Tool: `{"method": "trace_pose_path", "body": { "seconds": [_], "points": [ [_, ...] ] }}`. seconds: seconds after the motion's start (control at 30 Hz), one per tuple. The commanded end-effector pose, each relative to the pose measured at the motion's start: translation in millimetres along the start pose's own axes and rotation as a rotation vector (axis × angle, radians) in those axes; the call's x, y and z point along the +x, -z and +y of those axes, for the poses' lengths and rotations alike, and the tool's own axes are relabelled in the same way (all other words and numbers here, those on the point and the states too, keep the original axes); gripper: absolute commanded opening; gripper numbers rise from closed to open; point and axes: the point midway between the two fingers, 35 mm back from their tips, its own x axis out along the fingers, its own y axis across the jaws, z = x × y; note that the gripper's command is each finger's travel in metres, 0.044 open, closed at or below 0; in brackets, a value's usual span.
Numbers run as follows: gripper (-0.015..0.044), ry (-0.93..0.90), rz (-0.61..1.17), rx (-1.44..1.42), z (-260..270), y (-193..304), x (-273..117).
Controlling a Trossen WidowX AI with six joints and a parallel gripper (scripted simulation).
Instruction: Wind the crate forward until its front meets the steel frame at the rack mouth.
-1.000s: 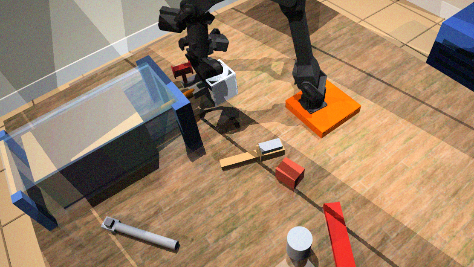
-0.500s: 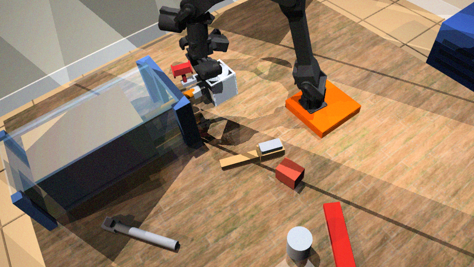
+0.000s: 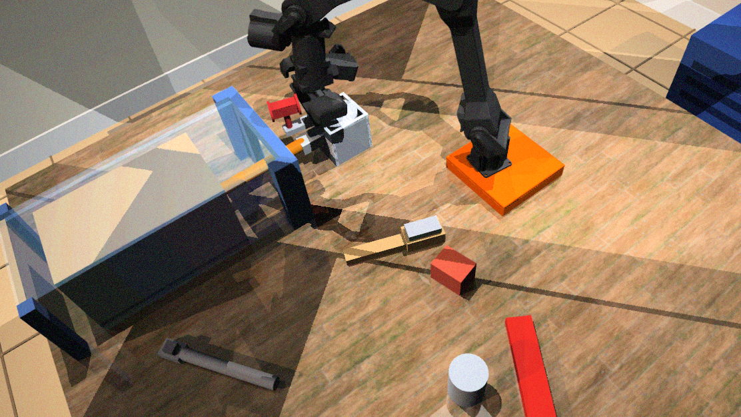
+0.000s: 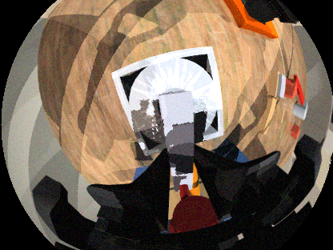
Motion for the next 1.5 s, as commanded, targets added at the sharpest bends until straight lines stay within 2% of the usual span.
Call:
{"method": "trace_pose_path", "body": {
  "seconds": [0.0,0.17,0.73,0.93,1.3,1.47],
  "points": [
    [0.0000,0.014,-0.006,-0.072,-3.7,-0.5,4.0],
    [0.0000,0.014,-0.006,-0.072,-3.7,-0.5,4.0],
    [0.0440,0.006,0.000,-0.045,-1.1,-0.2,0.1],
    [0.0440,0.003,-0.003,-0.045,0.2,2.8,-10.4],
    [0.0440,-0.029,-0.031,-0.045,-4.5,12.7,-121.8],
    [0.0440,-0.031,-0.033,-0.045,-6.0,12.0,-128.7]
  ]
}}
